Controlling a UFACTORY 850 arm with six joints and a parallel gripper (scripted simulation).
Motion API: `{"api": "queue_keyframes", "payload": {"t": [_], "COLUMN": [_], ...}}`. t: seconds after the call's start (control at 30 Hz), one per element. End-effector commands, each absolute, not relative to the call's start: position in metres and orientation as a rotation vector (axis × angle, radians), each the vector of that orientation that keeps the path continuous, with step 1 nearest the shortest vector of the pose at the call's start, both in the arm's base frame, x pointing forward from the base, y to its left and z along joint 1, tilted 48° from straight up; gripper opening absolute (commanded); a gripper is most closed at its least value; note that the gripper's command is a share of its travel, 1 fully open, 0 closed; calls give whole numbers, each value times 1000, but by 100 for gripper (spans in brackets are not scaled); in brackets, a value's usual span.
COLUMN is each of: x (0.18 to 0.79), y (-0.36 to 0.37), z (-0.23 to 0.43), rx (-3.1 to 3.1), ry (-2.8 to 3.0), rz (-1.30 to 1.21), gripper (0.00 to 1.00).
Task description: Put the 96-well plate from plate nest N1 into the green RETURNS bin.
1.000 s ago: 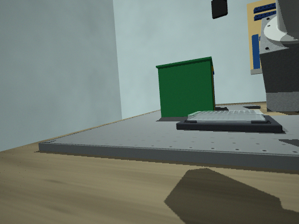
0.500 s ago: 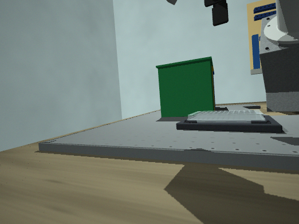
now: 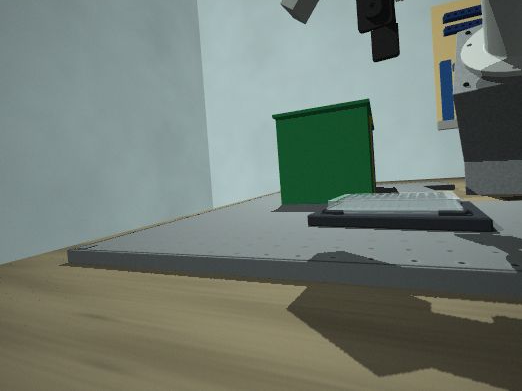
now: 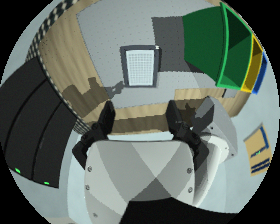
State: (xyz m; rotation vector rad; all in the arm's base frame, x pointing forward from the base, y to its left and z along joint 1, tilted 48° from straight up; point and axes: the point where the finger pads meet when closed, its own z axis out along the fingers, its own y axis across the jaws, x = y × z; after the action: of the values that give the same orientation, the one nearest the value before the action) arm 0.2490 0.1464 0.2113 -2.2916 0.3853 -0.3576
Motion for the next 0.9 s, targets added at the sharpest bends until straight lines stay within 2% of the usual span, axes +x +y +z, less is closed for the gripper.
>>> {"api": "queue_keyframes", "payload": {"t": [0.0,0.87], "x": [252,266], "y": [151,177], "z": [207,181], "rx": [-2290,-2290], "ry": [385,385], "rz": [-360,-359], "gripper": [100,100]}}
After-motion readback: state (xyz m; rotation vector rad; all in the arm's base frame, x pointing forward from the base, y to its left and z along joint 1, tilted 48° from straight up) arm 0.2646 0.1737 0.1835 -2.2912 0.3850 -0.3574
